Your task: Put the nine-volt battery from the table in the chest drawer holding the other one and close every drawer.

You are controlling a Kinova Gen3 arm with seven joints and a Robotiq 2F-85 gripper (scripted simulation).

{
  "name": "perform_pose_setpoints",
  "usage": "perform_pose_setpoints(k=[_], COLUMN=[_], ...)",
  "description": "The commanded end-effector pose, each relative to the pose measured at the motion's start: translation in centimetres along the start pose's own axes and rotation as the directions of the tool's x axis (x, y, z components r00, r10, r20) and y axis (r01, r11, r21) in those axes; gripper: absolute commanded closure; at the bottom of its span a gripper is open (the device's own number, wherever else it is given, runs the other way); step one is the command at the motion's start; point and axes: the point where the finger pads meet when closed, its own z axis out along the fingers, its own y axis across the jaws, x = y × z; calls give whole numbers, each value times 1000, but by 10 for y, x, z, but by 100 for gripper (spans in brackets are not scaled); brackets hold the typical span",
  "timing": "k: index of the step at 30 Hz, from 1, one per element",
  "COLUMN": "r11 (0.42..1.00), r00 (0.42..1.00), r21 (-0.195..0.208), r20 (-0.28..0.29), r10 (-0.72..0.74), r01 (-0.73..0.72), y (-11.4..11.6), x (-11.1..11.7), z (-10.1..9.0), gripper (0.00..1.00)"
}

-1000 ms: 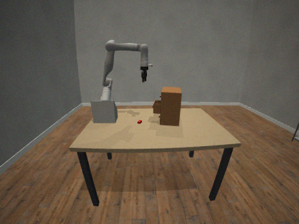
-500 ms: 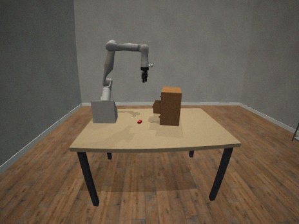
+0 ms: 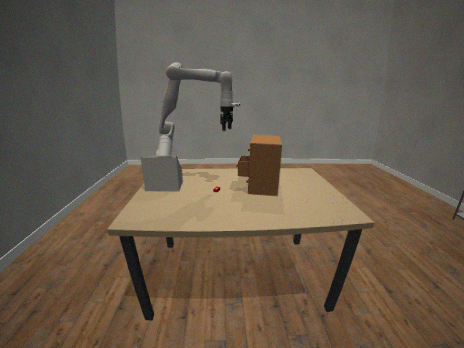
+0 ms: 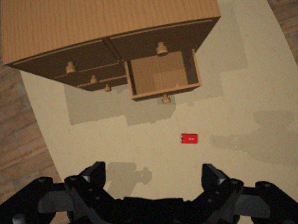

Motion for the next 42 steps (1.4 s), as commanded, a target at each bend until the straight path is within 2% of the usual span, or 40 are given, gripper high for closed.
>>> perform_pose_setpoints(k=[1, 9, 17, 19, 33, 42], r11=[1000, 990, 955, 955, 843, 785], r00=[1000, 990, 955, 955, 842, 784], r21=[-3, -4, -4, -4, 0, 3], r20=[2, -6, -17, -17, -35, -42], r10=[12, 139, 297, 297, 538, 619], r01=[-12, -139, -297, -297, -538, -620], y=[-3, -5, -8, -8, -14, -16], x=[2, 15, 31, 31, 57, 67], z=[4, 17, 34, 34, 61, 72], gripper=[0, 0, 0, 0, 0, 0])
